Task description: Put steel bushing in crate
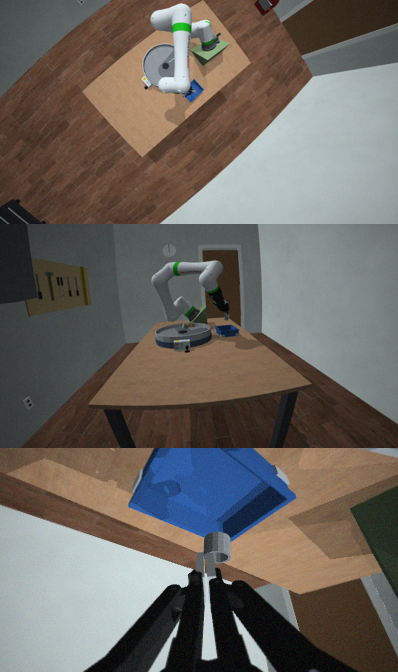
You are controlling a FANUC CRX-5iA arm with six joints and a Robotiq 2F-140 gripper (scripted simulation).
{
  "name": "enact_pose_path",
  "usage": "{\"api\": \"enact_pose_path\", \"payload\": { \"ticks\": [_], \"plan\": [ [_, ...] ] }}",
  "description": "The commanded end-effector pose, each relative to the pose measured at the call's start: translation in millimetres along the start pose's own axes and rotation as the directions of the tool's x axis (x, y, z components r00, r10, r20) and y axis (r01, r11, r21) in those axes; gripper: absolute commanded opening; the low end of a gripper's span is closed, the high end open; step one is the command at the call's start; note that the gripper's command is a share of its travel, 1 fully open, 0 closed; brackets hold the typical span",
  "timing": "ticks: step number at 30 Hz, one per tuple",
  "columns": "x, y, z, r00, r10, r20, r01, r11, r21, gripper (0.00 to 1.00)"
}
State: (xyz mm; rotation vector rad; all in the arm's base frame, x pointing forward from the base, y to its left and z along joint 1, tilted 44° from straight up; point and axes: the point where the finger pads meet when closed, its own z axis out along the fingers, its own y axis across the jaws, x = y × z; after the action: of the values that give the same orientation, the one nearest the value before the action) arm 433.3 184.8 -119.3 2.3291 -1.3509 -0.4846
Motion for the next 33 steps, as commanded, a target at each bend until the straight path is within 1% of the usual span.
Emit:
{"api": "enact_pose_path", "payload": {
  "ticks": [1, 25, 28, 33],
  "plan": [
    [-0.2, -0.1, -0.2, 1.000, 0.000, 0.000, 0.000, 1.000, 0.000, 0.00],
    [0.3, -0.2, 0.3, 1.000, 0.000, 0.000, 0.000, 1.000, 0.000, 0.00],
    [4.8, -0.2, 5.8, 1.000, 0.000, 0.000, 0.000, 1.000, 0.000, 0.00],
    [22.3, -0.5, 26.6, 1.000, 0.000, 0.000, 0.000, 1.000, 0.000, 0.00]
  ]
}}
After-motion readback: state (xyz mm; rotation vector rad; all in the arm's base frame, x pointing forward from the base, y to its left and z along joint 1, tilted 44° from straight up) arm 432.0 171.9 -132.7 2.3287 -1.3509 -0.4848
